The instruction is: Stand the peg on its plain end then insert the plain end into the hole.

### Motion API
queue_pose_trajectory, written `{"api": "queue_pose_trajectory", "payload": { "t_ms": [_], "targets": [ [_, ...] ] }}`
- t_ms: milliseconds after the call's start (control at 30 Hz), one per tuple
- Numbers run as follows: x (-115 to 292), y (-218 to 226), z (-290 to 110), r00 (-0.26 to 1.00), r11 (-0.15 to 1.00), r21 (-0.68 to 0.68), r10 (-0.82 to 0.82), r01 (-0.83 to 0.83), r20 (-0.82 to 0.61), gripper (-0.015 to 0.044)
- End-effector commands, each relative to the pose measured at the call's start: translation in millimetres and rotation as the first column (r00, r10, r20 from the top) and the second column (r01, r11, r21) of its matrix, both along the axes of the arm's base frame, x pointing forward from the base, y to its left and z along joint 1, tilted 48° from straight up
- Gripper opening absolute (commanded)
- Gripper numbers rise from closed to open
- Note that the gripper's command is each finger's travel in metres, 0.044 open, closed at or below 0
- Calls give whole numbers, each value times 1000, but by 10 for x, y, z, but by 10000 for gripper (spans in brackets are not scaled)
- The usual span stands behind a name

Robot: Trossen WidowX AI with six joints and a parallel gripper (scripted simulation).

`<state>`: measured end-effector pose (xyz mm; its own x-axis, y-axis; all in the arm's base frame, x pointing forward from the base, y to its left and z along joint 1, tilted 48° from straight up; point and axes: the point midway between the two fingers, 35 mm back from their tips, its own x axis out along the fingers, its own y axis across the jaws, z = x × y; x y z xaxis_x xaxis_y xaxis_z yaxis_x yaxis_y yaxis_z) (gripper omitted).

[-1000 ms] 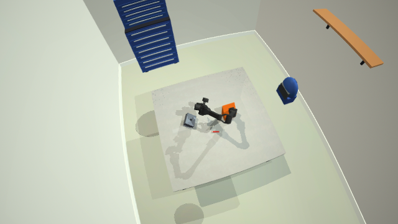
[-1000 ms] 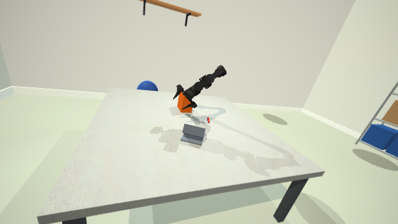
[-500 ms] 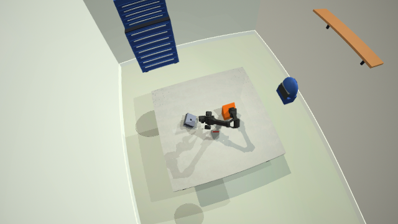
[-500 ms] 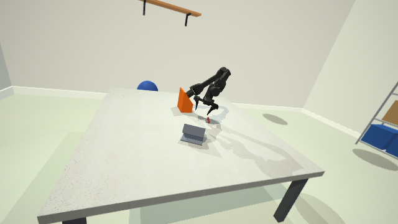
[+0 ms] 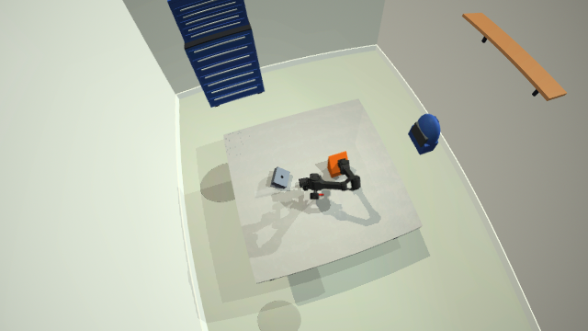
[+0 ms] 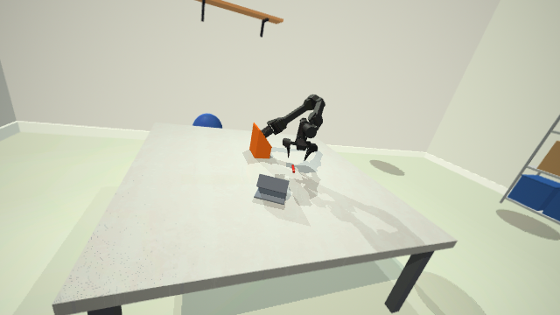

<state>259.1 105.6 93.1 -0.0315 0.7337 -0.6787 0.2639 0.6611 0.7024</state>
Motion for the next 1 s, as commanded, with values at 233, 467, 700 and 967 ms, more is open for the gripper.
{"api": "queue_pose_trajectory", "payload": {
  "t_ms": [233, 467, 700, 967],
  "targets": [
    [-17, 132, -110, 1000, 1000, 6, 2, -2, -8, 440],
    [-15, 215, -189, 1000, 1000, 5, 2, -2, -7, 440],
    [-17, 299, -265, 1000, 1000, 5, 2, -1, -7, 440],
    [-27, 397, -348, 1000, 1000, 6, 1, -1, -7, 440]
  ]
}}
